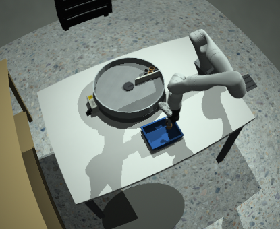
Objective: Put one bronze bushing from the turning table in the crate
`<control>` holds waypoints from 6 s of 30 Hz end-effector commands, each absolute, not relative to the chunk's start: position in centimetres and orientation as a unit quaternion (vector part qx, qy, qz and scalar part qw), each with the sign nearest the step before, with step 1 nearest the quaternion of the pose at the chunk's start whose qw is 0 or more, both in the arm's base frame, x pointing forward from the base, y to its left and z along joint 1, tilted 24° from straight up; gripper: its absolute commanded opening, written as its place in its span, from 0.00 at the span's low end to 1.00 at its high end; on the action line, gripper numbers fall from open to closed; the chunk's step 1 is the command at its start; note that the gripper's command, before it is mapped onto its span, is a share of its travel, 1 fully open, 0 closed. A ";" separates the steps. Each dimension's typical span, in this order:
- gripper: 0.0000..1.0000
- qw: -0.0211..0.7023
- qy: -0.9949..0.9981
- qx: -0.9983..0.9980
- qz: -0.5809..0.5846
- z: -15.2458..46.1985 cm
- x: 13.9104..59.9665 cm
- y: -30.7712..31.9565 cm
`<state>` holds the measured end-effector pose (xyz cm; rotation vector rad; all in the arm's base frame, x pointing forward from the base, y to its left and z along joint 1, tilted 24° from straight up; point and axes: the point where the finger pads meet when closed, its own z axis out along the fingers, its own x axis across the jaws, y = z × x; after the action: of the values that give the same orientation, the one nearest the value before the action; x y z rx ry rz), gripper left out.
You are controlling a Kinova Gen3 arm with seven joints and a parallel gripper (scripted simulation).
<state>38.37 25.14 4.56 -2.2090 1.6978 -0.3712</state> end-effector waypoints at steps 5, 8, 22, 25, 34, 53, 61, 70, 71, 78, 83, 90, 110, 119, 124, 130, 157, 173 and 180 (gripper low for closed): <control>0.00 0.164 0.596 -0.775 -0.131 4.6 38.4 25.0; 0.00 0.164 0.596 -0.775 -0.131 4.6 38.4 25.0; 0.00 0.164 0.597 -0.775 -0.131 3.8 38.8 25.1; 0.00 0.164 0.597 -0.775 -0.131 3.8 38.8 25.1; 0.00 0.164 0.597 -0.774 -0.131 3.5 38.9 25.2; 0.42 0.164 0.597 -0.774 -0.131 3.5 38.9 25.2; 0.42 0.164 0.597 -0.774 -0.131 3.5 38.9 25.2; 0.42 0.164 0.597 -0.774 -0.131 3.5 38.9 25.2; 0.42 0.164 0.597 -0.774 -0.131 3.5 38.9 25.2; 0.42 0.164 0.597 -0.774 -0.131 3.5 38.9 25.2; 0.42 0.164 0.597 -0.774 -0.131 3.5 38.9 25.2; 0.42 0.164 0.597 -0.774 -0.131 3.5 38.9 25.2; 0.42 0.164 0.597 -0.774 -0.131 3.5 38.9 25.2; 0.42 0.164 0.597 -0.774 -0.131 3.5 38.9 25.2; 0.42 0.164 0.597 -0.774 -0.131 3.5 38.9 25.2; 0.42 0.164 0.597 -0.774 -0.131 3.8 38.8 25.1; 0.42 0.164 0.597 -0.774 -0.131 4.5 38.4 25.0; 0.42 0.164 0.597 -0.774 -0.131 5.1 38.2 24.9; 0.42 0.164 0.597 -0.774 -0.131 5.3 38.1 24.9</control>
<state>38.15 24.81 5.06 -2.2089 1.7035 -0.3753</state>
